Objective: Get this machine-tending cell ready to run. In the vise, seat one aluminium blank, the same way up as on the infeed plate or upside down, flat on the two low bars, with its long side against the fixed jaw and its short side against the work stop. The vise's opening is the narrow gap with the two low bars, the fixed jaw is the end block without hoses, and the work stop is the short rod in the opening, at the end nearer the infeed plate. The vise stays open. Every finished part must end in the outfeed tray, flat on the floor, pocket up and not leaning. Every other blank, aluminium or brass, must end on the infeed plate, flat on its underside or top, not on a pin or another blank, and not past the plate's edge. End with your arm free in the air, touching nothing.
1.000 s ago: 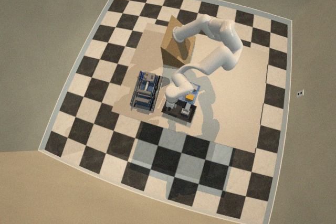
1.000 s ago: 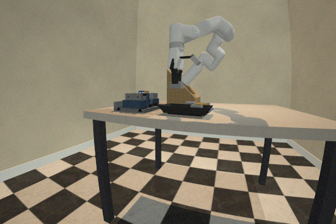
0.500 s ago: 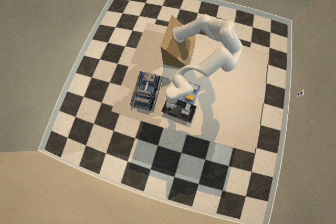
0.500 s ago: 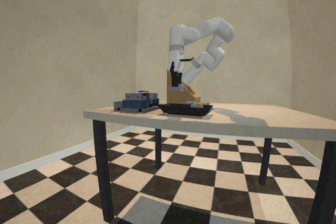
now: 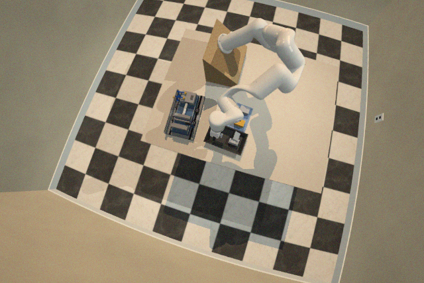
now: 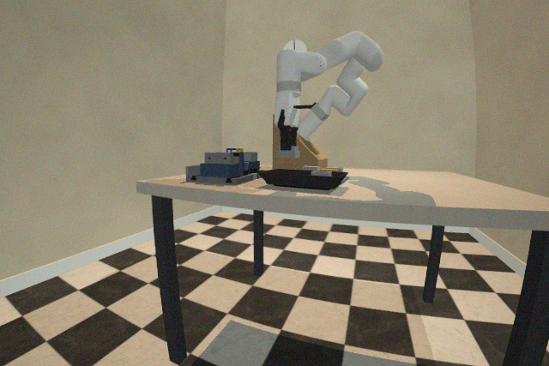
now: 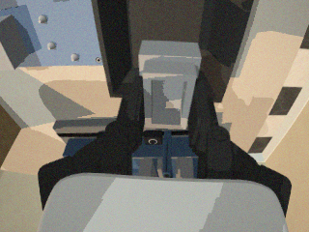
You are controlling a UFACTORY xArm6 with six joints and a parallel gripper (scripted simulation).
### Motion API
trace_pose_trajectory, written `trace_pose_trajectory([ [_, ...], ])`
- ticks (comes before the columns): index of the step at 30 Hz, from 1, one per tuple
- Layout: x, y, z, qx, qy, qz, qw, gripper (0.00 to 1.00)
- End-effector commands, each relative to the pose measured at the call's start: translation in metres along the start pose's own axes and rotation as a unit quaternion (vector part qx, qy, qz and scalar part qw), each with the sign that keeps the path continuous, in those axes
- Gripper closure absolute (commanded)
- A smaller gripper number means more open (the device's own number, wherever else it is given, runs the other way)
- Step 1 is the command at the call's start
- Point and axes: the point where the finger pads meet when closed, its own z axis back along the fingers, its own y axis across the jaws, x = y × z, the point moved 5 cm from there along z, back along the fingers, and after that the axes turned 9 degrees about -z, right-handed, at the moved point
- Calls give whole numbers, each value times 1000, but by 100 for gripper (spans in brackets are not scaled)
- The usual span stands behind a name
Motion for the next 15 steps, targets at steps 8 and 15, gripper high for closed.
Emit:
trace_pose_trajectory([
  [8, -1, 2, -20, 2, 0, 1, 1000, 100],
  [15, -1, 2, -33, 2, 0, 1, 1000, 100],
])
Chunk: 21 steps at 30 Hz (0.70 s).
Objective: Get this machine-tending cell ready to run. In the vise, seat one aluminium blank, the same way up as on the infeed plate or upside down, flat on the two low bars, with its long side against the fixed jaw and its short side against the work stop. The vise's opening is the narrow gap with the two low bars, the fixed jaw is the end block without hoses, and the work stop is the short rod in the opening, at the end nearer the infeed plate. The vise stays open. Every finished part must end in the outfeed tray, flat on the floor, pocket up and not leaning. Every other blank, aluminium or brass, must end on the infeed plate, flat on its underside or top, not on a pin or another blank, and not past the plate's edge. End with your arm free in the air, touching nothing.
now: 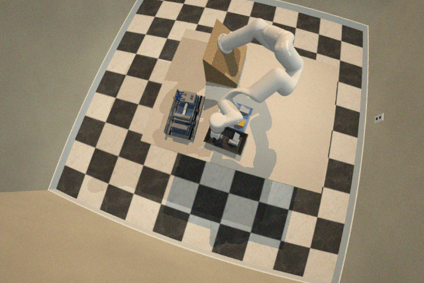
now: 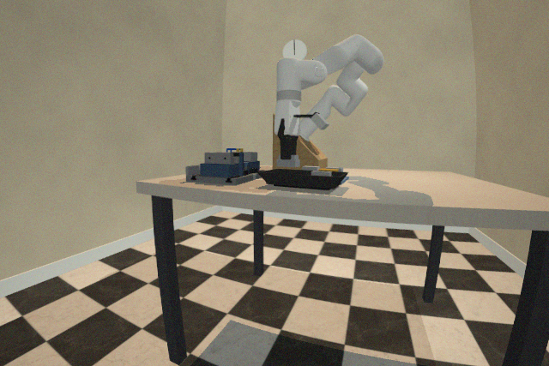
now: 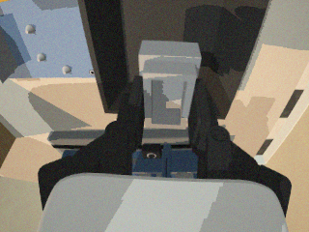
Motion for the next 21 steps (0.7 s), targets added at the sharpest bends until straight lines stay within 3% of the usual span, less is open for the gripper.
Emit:
trace_pose_trajectory([
  [1, -1, 1, -6, 2, 0, 1, 1000, 100],
  [21, -1, 2, -26, 2, 0, 1, 1000, 100],
])
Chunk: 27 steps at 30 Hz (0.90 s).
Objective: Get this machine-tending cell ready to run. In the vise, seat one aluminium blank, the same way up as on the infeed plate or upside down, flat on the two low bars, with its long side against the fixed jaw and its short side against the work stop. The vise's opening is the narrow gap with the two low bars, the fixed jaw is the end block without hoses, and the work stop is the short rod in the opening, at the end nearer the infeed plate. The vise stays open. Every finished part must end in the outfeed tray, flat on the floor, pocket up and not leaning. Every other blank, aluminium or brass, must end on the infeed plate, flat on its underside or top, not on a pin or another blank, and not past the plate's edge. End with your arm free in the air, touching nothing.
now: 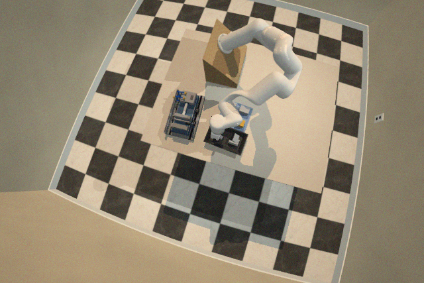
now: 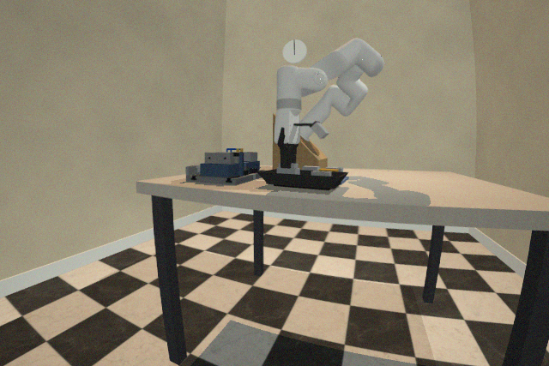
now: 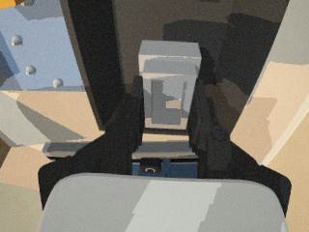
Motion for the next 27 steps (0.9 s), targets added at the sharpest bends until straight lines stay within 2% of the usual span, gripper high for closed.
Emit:
trace_pose_trajectory([
  [1, -1, 1, -1, 2, 0, 1, 1000, 100],
  [27, -1, 1, -4, 2, 0, 1, 1000, 100],
])
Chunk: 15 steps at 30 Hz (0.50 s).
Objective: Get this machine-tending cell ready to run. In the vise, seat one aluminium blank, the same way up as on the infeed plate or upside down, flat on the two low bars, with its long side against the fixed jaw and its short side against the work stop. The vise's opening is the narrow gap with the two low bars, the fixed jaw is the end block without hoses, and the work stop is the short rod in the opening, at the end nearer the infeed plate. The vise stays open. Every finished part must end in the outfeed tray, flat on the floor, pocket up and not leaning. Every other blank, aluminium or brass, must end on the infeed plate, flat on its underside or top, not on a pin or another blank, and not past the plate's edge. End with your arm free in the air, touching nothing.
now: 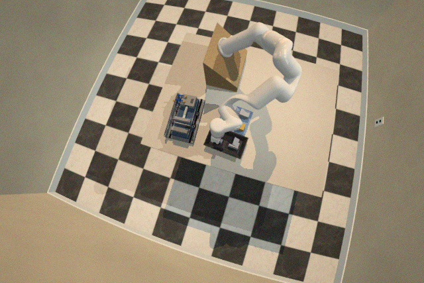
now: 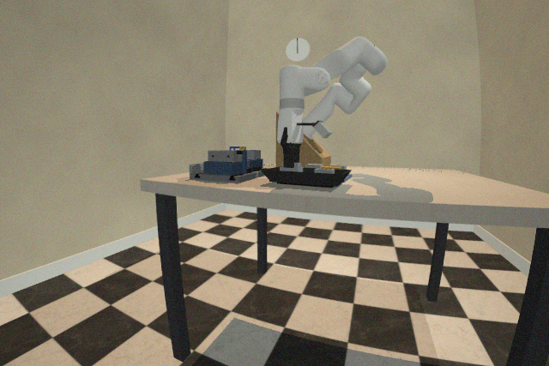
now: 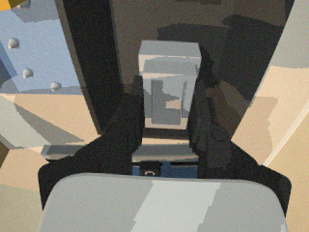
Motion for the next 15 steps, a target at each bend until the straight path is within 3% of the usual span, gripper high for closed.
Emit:
trace_pose_trajectory([
  [1, -1, 1, 2, 2, 0, 0, 1000, 100],
  [15, 0, 1, -1, 2, 0, 0, 1000, 100],
])
